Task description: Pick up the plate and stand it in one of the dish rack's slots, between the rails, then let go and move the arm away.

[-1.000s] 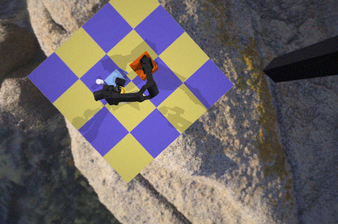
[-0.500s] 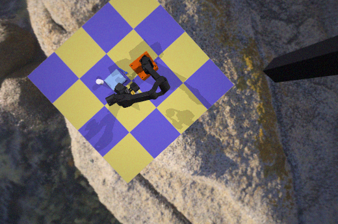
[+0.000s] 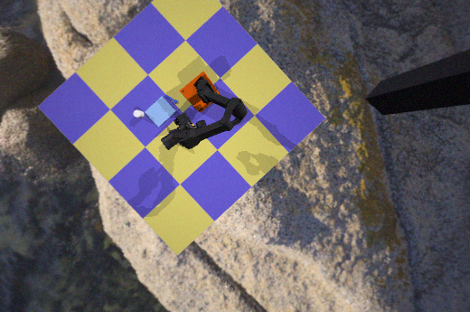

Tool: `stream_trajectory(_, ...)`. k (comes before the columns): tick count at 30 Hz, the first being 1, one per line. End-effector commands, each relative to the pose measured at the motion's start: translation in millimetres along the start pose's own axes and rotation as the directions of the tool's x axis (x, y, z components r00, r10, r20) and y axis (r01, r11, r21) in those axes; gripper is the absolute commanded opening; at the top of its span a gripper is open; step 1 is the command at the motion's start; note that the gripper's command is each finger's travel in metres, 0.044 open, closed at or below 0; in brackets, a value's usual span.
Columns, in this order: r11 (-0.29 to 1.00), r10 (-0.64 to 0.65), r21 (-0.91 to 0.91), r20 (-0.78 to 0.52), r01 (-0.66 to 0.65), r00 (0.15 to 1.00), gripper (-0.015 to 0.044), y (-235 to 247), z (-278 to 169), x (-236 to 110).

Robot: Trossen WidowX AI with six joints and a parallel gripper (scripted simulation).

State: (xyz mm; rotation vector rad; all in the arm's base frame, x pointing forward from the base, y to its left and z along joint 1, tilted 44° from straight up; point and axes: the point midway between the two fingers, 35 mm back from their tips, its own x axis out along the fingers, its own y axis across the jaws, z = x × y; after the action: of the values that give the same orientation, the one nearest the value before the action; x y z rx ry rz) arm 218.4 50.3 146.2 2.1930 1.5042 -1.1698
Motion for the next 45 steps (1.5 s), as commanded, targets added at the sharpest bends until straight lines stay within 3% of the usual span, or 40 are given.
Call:
stream_trajectory(1, 0.999, -0.006, 0.047, -0.006, 0.007, 1.000, 0.0000, -6, 0, 1)
stream_trajectory(5, 0.999, -0.008, 0.044, 0.009, 0.008, 1.000, 0.0000, -6, 1, 3)
stream_trajectory(20, 0.999, 0.013, -0.052, 0.334, 0.005, 0.943, 0.0000, -1, 31, 43)
stream_trajectory(33, 0.983, 0.124, -0.183, 0.554, -0.026, 0.823, 0.0000, 6, 51, 69)
stream_trajectory(45, 0.938, 0.291, -0.342, 0.671, -0.064, 0.682, 0.0000, 14, 60, 88)
